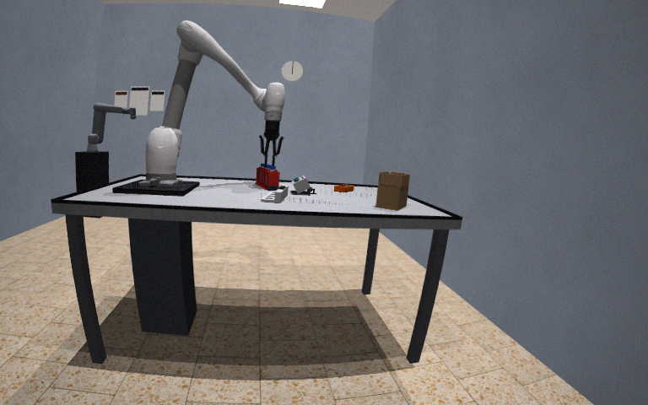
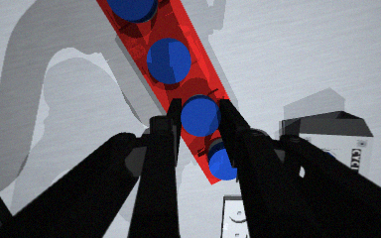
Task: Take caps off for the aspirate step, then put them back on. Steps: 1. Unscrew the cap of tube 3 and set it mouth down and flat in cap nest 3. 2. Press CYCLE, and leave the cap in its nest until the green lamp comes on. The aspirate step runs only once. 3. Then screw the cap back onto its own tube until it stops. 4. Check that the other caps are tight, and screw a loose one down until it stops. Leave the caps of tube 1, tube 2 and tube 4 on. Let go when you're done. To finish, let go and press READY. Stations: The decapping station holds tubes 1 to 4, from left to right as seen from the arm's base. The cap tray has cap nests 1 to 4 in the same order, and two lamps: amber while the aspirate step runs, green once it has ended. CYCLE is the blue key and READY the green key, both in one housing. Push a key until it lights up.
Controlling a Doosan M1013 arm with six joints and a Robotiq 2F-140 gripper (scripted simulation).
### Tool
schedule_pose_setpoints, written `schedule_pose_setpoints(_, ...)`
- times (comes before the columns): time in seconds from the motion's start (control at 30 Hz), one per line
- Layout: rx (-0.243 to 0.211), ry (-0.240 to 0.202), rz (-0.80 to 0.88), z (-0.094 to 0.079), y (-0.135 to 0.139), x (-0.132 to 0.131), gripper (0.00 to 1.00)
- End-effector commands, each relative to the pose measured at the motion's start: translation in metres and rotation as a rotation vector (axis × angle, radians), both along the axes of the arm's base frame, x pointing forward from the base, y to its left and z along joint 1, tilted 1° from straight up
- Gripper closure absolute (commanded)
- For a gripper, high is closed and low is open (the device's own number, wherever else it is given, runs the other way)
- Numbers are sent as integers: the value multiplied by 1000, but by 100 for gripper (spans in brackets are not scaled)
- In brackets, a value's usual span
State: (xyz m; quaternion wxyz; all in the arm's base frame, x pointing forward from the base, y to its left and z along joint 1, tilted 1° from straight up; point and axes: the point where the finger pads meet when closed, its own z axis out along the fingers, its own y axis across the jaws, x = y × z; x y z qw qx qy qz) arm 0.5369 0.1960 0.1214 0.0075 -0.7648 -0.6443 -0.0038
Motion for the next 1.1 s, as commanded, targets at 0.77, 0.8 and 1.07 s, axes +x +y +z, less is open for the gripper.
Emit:
schedule_pose_setpoints(0.77,3,-18,899,0,0,1,70)
schedule_pose_setpoints(0.8,3,-19,949,0,0,1,70)
schedule_pose_setpoints(1.07,0,-18,1047,0,0,1,70)
